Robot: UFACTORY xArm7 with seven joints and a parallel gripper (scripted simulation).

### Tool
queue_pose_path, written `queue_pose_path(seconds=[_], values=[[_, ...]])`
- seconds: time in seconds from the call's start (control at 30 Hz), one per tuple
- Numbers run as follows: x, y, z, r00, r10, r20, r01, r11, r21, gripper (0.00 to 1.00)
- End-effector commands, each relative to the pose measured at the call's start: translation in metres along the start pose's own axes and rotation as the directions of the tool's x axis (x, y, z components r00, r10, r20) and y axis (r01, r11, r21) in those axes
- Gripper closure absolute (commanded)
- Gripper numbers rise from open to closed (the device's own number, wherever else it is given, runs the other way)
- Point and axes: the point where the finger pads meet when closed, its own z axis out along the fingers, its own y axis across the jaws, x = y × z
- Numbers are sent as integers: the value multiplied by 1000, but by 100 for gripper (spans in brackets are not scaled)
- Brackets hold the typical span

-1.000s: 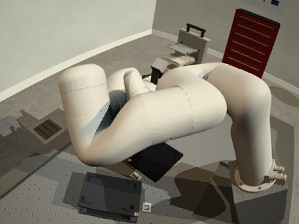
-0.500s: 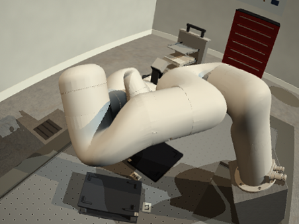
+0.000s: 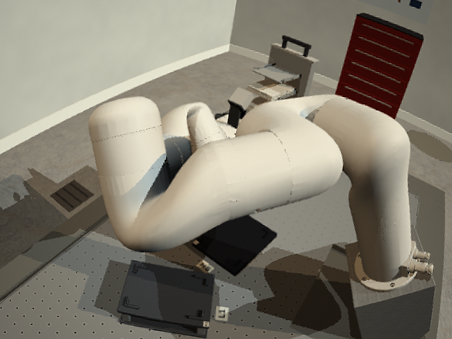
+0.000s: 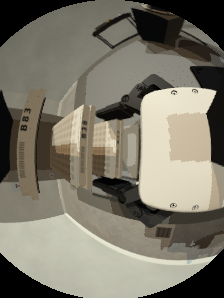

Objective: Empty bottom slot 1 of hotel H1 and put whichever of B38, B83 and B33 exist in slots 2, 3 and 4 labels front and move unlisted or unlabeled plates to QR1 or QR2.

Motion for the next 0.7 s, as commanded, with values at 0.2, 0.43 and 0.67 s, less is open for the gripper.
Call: queue_pose_path(seconds=[0.2,0.43,0.67], values=[[3,0,0,1000,3,-2,-3,1000,-1,100],[3,0,-8,1000,3,-2,-3,1000,-1,100],[3,0,-16,1000,3,-2,-3,1000,-1,100]])
